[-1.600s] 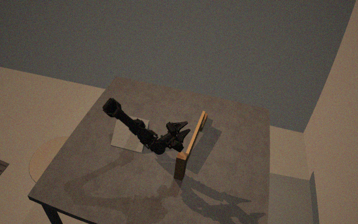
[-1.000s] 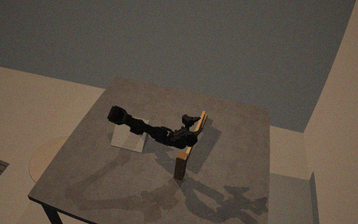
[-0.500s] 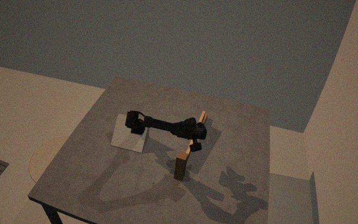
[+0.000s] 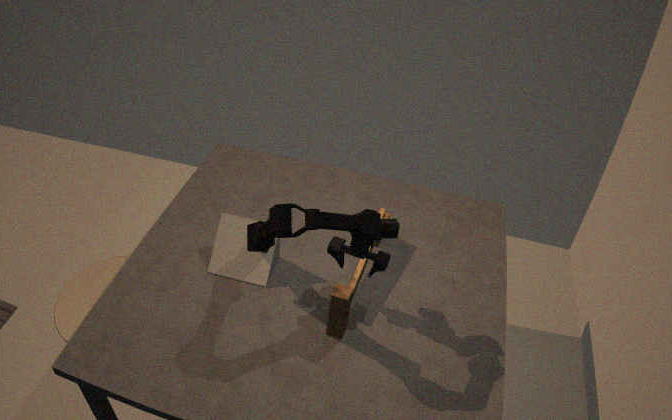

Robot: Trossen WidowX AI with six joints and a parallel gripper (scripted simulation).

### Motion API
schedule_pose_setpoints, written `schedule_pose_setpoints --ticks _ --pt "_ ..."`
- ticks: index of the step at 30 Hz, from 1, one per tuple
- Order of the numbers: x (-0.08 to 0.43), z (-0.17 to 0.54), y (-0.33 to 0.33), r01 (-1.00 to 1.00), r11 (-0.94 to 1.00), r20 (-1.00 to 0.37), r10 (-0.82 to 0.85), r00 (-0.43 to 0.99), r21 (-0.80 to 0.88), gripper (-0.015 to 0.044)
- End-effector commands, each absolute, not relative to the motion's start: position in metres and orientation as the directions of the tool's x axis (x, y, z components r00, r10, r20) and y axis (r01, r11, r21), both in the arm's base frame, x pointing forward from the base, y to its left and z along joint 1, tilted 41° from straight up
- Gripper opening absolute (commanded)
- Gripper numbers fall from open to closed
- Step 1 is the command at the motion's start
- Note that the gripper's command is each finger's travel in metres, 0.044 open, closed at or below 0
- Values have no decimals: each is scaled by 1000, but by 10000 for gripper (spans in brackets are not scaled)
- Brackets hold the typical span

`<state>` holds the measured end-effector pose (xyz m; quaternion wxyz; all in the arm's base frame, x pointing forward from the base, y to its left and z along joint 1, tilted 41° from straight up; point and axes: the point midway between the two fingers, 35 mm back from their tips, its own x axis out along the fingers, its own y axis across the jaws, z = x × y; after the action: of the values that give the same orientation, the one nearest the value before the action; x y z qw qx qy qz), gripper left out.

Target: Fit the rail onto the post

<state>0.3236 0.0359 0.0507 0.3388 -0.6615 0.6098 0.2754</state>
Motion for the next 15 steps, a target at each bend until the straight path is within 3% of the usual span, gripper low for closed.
schedule_pose_setpoints --ticks 1,15 --pt "326 54 33 -994 -65 -755 -647 109 -88 440" --pt "329 41 24 -994 -65 -755 -646 109 -88 440"
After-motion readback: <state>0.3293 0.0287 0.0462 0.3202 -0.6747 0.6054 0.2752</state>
